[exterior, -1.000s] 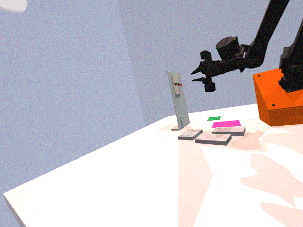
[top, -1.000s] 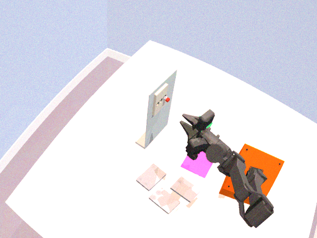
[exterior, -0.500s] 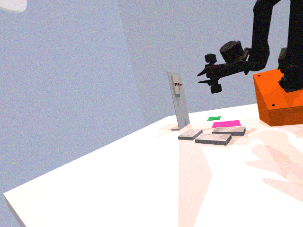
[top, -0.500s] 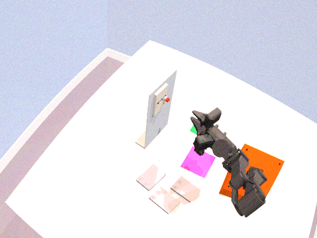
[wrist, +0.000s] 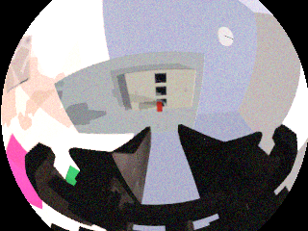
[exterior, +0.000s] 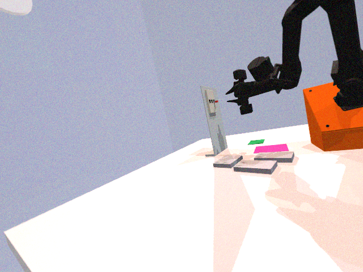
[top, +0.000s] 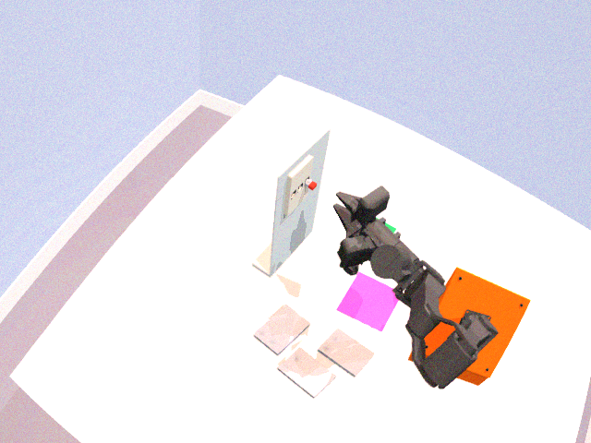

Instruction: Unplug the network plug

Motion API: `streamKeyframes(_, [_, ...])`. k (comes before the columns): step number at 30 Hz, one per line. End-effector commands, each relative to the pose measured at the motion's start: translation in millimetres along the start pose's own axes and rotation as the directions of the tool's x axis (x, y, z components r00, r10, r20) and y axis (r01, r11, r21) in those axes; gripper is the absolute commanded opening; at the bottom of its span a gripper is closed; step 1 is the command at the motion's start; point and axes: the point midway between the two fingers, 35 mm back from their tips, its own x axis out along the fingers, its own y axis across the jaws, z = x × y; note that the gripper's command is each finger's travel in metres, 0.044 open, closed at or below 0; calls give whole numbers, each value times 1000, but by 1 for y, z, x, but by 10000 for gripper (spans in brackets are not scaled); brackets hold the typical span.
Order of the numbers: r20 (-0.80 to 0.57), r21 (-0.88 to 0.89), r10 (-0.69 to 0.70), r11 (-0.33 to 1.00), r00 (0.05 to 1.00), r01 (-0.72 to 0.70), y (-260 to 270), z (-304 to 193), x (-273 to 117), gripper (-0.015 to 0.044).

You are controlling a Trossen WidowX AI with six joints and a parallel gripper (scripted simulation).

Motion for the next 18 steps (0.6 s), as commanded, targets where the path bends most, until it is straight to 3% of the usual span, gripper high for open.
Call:
streamKeyframes(1, [-3, 3, 1, 1000, 1000, -1, 1, 2, 7, 156])
streamKeyframes(18, [-2, 3, 0, 1000, 1000, 0, 0, 8, 31, 156])
